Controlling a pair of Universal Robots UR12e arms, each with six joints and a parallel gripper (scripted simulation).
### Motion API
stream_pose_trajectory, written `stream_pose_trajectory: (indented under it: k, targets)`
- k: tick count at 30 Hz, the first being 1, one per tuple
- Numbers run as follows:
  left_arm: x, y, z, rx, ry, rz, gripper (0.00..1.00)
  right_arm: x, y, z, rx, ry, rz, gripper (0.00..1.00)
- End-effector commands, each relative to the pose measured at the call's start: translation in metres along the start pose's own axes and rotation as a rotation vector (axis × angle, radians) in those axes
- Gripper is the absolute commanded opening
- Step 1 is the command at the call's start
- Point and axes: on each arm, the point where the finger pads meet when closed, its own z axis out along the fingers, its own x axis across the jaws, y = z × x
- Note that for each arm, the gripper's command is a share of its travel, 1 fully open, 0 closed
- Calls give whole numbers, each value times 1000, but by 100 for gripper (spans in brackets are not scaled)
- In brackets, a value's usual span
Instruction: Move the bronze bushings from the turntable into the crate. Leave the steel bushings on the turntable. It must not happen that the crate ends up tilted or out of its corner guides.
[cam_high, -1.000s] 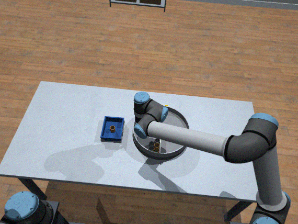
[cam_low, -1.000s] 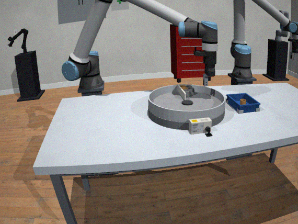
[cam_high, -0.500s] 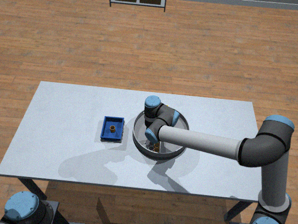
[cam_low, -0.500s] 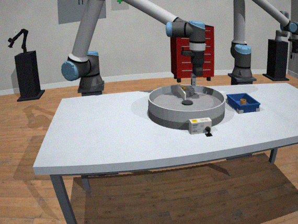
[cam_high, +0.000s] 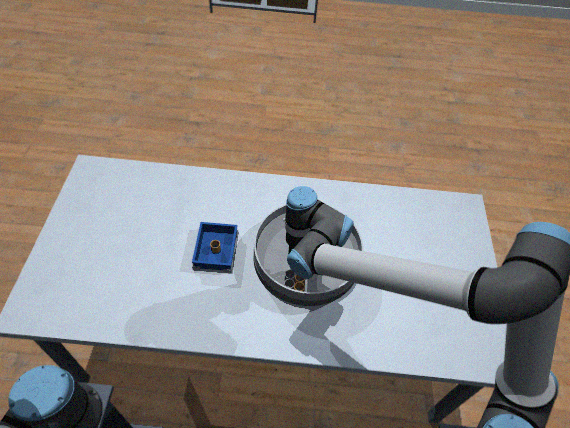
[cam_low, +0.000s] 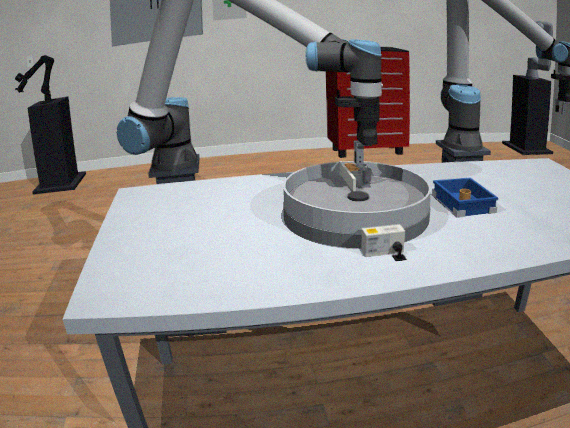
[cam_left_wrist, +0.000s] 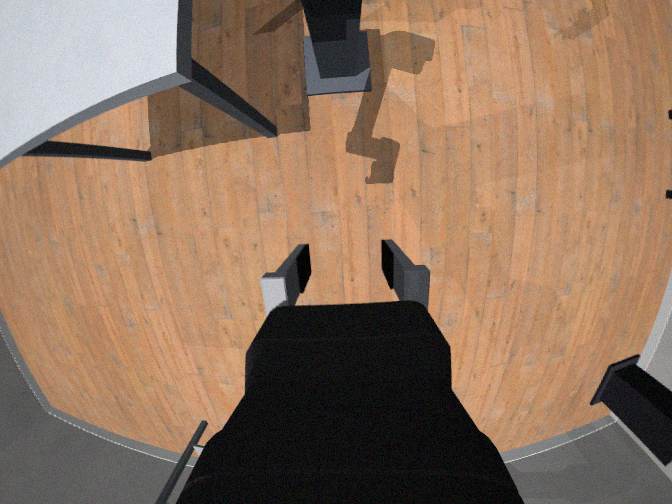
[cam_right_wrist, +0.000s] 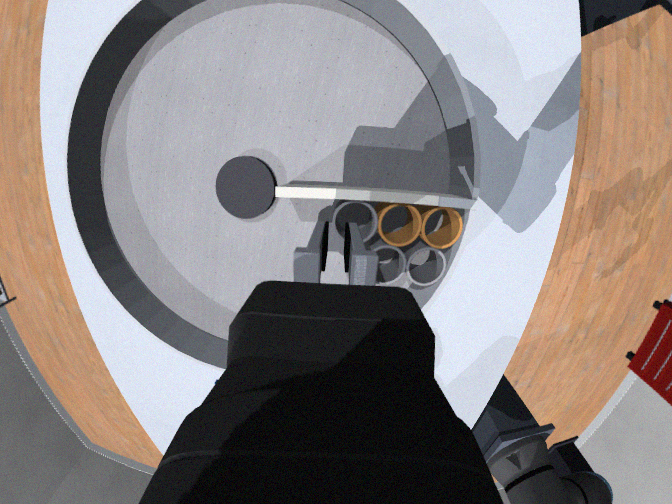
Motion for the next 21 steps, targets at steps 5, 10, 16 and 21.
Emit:
stream_pose_trajectory:
  k: [5, 10, 16, 21]
  targets:
    - [2, -2, 3, 5, 1, -3, 100, 2, -4, 2, 0, 0, -4, 36]
    - [2, -2, 3, 5, 1, -3, 100, 1, -4, 0, -2, -1, -4, 36]
    - [2, -2, 3, 5, 1, -3, 100, 1, -3, 0, -2, -1, -4, 36]
    - [2, -2, 3, 5, 1, -3, 100, 1, -3, 0, -2, -1, -4, 36]
